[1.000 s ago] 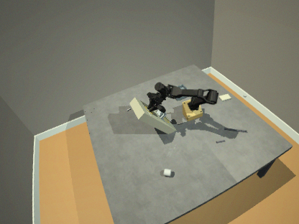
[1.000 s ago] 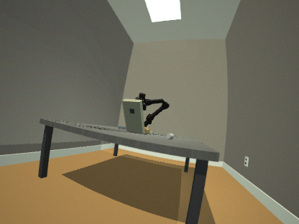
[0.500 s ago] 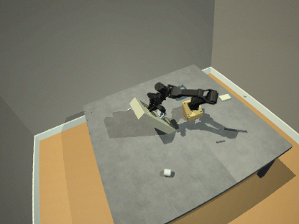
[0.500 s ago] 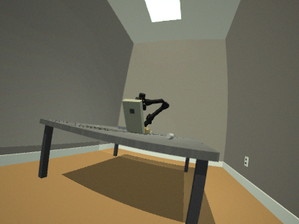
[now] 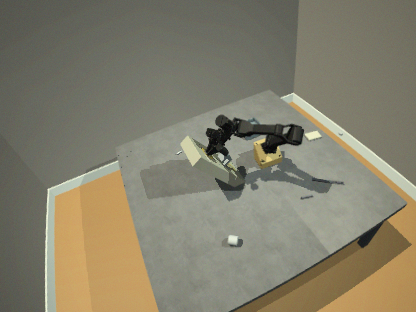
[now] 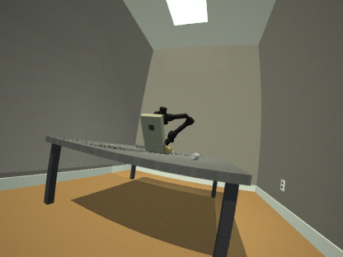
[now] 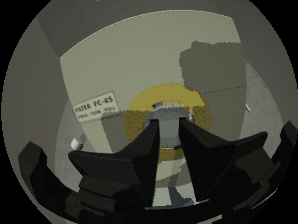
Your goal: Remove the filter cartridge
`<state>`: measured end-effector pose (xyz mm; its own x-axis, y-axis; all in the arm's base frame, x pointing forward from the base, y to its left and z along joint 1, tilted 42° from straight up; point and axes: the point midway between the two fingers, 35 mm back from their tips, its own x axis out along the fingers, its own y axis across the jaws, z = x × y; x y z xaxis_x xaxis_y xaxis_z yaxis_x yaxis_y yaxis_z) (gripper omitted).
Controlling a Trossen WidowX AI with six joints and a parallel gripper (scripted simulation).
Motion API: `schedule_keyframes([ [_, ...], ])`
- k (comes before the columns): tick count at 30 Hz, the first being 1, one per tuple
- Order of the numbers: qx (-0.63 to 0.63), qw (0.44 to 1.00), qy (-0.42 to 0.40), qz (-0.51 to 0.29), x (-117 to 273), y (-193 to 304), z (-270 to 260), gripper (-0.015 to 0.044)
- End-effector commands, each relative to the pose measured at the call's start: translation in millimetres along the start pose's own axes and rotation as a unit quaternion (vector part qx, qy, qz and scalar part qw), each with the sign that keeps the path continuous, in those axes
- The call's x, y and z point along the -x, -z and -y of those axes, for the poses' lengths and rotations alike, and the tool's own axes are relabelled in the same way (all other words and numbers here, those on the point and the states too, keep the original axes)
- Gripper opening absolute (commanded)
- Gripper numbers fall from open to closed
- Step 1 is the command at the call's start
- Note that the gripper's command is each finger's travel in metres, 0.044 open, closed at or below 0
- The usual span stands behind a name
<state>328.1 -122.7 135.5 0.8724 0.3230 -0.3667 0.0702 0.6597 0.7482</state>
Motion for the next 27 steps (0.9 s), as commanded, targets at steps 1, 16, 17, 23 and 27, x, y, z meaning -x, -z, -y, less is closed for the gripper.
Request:
schedule_keyframes([
  [1, -0.060, 0.998, 0.003, -0.002, -4.5, 0.8, -0.1, 0.0000],
  [16, -0.314, 0.949, 0.004, -0.001, -5.6, 0.9, -0.1, 0.0000],
  [17, -0.331, 0.944, 0.004, -0.001, -5.6, 0.9, -0.1, 0.0000],
  [23, -0.427, 0.904, 0.004, 0.000, -5.8, 0.9, -0.1, 0.0000],
  [27, -0.489, 0.872, 0.004, 0.000, -5.8, 0.9, -0.1, 0.0000],
])
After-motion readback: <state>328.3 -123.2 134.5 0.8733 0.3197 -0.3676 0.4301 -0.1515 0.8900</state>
